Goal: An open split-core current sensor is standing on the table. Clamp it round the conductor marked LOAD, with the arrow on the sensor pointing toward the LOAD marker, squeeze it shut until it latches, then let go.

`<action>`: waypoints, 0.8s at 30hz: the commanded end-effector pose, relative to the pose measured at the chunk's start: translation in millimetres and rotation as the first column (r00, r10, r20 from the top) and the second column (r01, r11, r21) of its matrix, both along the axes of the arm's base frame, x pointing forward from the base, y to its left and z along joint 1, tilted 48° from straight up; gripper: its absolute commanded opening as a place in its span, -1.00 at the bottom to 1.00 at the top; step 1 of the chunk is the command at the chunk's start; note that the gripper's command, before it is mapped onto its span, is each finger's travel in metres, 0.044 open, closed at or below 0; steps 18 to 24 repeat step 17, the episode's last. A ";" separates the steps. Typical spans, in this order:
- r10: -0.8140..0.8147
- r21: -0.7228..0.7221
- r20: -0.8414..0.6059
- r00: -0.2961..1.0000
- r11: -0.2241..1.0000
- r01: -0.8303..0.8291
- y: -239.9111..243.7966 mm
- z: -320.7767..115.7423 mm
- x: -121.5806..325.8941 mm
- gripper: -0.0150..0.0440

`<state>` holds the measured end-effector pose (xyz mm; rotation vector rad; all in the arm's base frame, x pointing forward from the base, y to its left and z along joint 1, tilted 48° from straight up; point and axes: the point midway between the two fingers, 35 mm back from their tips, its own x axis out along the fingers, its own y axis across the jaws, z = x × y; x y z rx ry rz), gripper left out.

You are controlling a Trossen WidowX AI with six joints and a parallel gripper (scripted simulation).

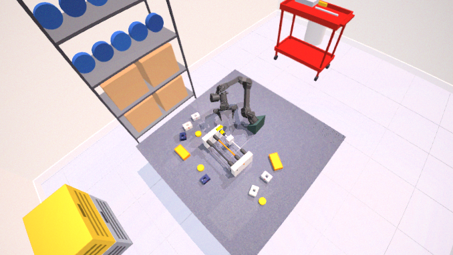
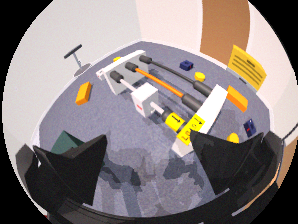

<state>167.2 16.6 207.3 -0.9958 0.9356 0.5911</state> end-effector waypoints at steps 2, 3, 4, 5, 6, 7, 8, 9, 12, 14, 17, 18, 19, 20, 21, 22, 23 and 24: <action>-0.009 -0.002 -0.004 1.000 1.000 0.009 -0.3 -0.1 1.0 1.00; -0.009 -0.002 -0.004 1.000 1.000 0.009 -0.3 -0.1 1.0 1.00; -0.009 -0.002 -0.004 1.000 1.000 0.009 -0.3 -0.1 1.0 1.00; -0.009 -0.002 -0.004 1.000 1.000 0.009 -0.3 -0.1 1.0 1.00; -0.009 -0.002 -0.004 1.000 1.000 0.009 -0.3 -0.1 1.0 1.00; -0.009 -0.002 -0.004 1.000 1.000 0.009 -0.3 -0.1 1.0 1.00; -0.009 -0.002 -0.004 1.000 1.000 0.009 -0.3 -0.1 1.0 1.00; -0.009 -0.002 -0.004 1.000 1.000 0.009 -0.3 -0.1 1.0 1.00; -0.021 0.003 -0.008 1.000 1.000 0.021 -0.2 -0.5 1.4 1.00; -0.119 0.031 -0.039 0.992 0.992 0.120 1.0 -4.4 4.5 1.00; -0.117 0.037 -0.028 0.993 0.992 0.118 0.8 -3.2 3.5 1.00; -0.117 0.037 -0.028 0.993 0.992 0.118 0.8 -3.2 3.5 1.00; -0.117 0.037 -0.028 0.993 0.992 0.118 0.8 -3.2 3.5 1.00; -0.117 0.037 -0.028 0.993 0.992 0.118 0.8 -3.2 3.5 1.00; -0.117 0.037 -0.028 0.993 0.992 0.118 0.8 -3.2 3.5 1.00; -0.117 0.037 -0.028 0.993 0.992 0.118 0.8 -3.2 3.5 1.00; -0.117 0.037 -0.028 0.993 0.992 0.118 0.8 -3.2 3.5 1.00; -0.117 0.037 -0.028 0.993 0.992 0.118 0.8 -3.2 3.5 1.00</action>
